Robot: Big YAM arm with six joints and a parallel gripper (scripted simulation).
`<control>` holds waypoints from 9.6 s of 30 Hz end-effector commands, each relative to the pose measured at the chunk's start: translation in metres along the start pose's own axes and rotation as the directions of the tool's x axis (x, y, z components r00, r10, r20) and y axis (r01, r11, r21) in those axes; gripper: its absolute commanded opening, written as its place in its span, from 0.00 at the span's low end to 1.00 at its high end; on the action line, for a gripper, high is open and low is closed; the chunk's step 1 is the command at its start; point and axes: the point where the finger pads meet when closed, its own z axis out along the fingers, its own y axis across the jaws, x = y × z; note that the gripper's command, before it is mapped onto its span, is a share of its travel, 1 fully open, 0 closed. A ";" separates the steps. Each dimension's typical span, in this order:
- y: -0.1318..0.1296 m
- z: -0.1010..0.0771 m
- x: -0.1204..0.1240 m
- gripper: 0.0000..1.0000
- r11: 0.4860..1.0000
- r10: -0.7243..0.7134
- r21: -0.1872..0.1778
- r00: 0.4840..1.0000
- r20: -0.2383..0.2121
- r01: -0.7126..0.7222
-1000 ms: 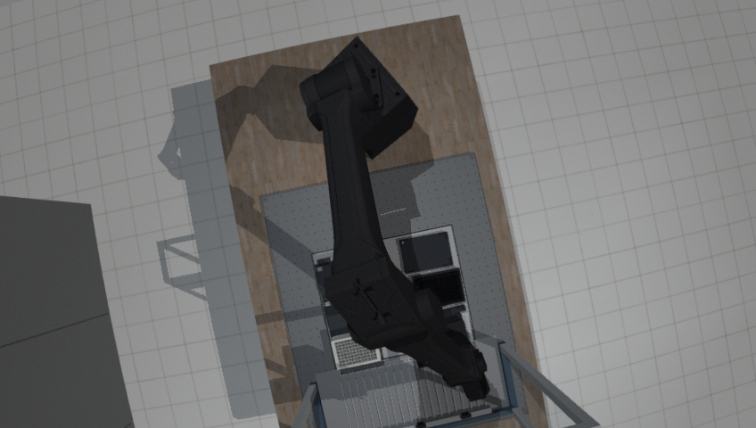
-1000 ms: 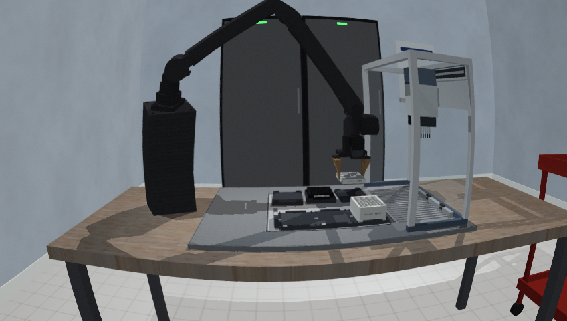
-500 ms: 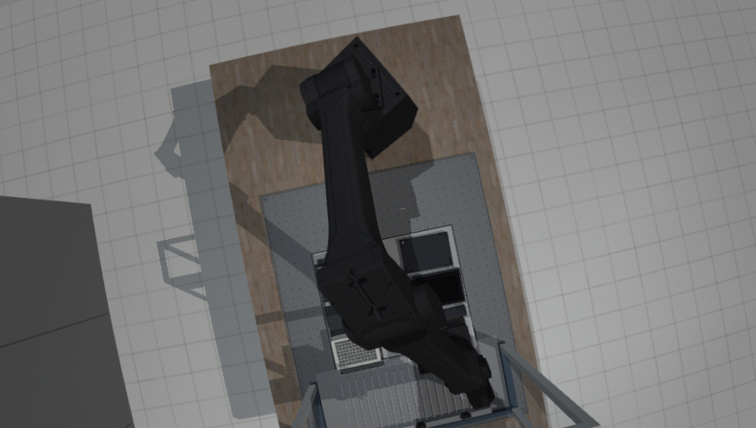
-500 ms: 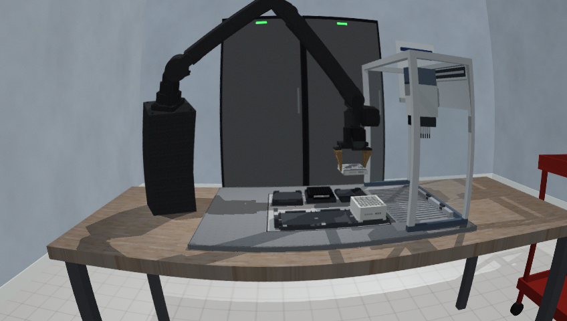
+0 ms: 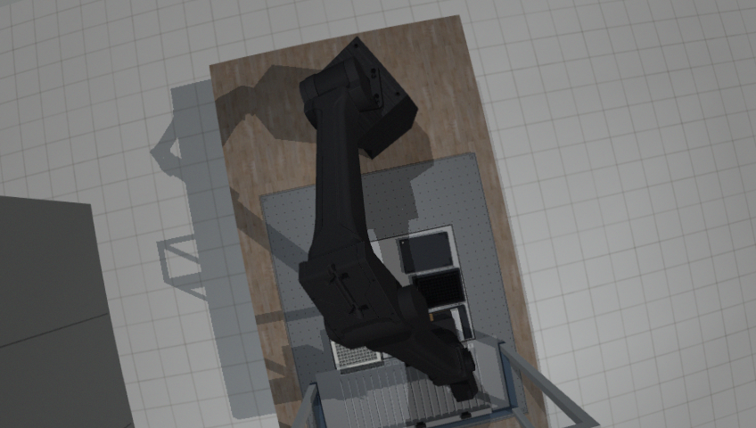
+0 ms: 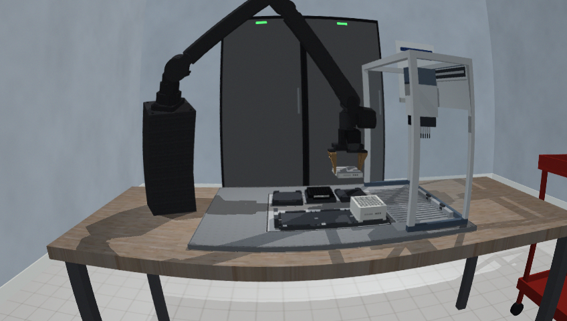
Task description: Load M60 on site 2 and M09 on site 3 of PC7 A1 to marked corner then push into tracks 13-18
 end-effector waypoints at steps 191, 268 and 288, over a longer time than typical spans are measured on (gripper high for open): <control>-0.074 0.077 -0.242 0.00 0.999 0.014 -0.033 1.000 0.007 -0.014; -0.070 0.029 -0.231 0.96 0.999 0.005 -0.040 1.000 0.007 -0.005; -0.070 -0.011 -0.238 0.96 0.999 0.009 -0.043 1.000 0.009 -0.009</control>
